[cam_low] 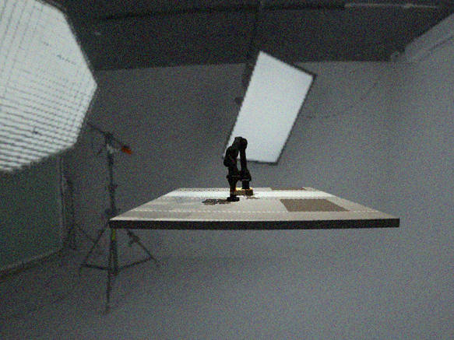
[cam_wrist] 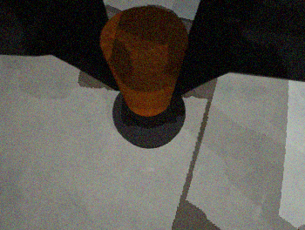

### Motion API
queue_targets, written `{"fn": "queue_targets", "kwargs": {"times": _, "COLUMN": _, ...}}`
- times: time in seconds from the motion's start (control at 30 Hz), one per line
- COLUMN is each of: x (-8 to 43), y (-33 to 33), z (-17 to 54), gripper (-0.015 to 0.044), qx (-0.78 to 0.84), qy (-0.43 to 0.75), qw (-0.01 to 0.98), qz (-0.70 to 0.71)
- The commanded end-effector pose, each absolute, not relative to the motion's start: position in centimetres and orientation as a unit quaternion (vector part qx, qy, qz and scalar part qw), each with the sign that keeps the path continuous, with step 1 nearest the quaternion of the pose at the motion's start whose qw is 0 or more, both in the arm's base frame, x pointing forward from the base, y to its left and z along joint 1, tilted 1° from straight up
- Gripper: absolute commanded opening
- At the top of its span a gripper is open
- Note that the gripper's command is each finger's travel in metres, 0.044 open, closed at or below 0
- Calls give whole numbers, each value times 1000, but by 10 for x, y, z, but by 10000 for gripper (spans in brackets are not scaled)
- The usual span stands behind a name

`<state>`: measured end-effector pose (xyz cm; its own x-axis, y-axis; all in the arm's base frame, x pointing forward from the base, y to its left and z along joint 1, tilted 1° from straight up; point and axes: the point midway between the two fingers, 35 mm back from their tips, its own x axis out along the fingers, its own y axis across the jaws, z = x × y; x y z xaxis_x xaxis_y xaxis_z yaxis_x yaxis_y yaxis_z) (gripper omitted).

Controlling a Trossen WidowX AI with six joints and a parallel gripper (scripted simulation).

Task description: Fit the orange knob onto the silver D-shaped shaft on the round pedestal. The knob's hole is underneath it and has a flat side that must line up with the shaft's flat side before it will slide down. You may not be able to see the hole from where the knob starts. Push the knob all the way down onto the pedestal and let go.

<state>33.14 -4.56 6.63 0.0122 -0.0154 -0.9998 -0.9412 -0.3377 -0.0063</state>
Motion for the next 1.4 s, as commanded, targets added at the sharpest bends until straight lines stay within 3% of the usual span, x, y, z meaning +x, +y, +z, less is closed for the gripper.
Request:
{"fn": "queue_targets", "kwargs": {"times": 0.0, "x": 332, "y": -46, "z": 66, "gripper": 0, "qx": -587, "qy": 408, "qw": 404, "qz": 571}}
{"fn": "queue_targets", "kwargs": {"times": 0.27, "x": 333, "y": -46, "z": 71, "gripper": 0, "qx": -589, "qy": 405, "qw": 401, "qz": 573}}
{"fn": "queue_targets", "kwargs": {"times": 0.5, "x": 332, "y": -46, "z": 68, "gripper": 0, "qx": -626, "qy": 346, "qw": 340, "qz": 611}}
{"fn": "queue_targets", "kwargs": {"times": 1.37, "x": 332, "y": -46, "z": 67, "gripper": 0, "qx": -626, "qy": 346, "qw": 340, "qz": 611}}
